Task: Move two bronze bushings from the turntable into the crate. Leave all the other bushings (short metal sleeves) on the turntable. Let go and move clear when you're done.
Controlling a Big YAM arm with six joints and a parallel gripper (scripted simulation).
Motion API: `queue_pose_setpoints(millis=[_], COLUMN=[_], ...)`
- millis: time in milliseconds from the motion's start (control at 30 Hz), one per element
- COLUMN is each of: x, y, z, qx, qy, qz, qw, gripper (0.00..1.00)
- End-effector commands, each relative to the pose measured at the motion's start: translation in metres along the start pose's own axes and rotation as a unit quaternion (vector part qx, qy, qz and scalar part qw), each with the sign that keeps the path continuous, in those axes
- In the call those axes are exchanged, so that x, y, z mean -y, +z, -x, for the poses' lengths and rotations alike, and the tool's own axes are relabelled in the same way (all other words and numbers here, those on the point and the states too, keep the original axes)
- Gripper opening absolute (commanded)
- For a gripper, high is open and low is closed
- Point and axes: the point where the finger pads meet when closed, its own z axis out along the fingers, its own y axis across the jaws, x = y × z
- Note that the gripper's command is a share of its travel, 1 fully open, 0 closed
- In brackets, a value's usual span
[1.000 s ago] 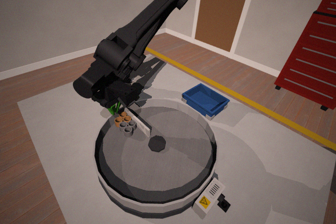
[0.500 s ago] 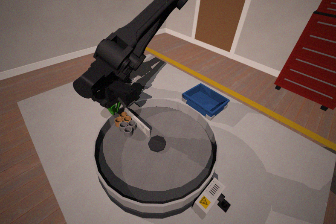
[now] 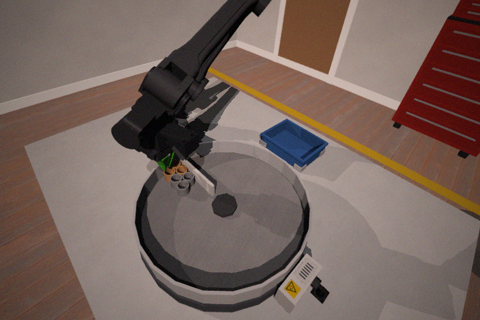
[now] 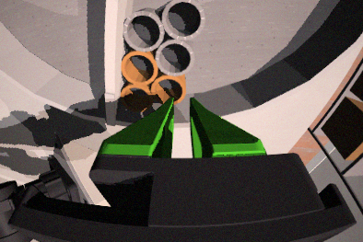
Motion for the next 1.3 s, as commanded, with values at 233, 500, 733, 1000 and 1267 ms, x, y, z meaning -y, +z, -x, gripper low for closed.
queue_pose_setpoints(millis=[233, 500, 733, 1000, 1267], x=[0.0001, 0.0001, 0.0001, 0.0001, 0.0006], y=[-0.0010, -0.0010, -0.0010, -0.0010, -0.0019], z=[-0.0034, -0.0034, -0.0034, -0.0034, -0.0031], qx=[0.005, 0.005, 0.005, 0.005, 0.006], qy=[0.014, 0.013, 0.013, 0.013, 0.011], qz=[-0.005, -0.005, -0.005, -0.005, -0.009], qw=[1.000, 1.000, 1.000, 1.000, 1.000], gripper=[0.13, 0.13, 0.13, 0.13, 0.13])
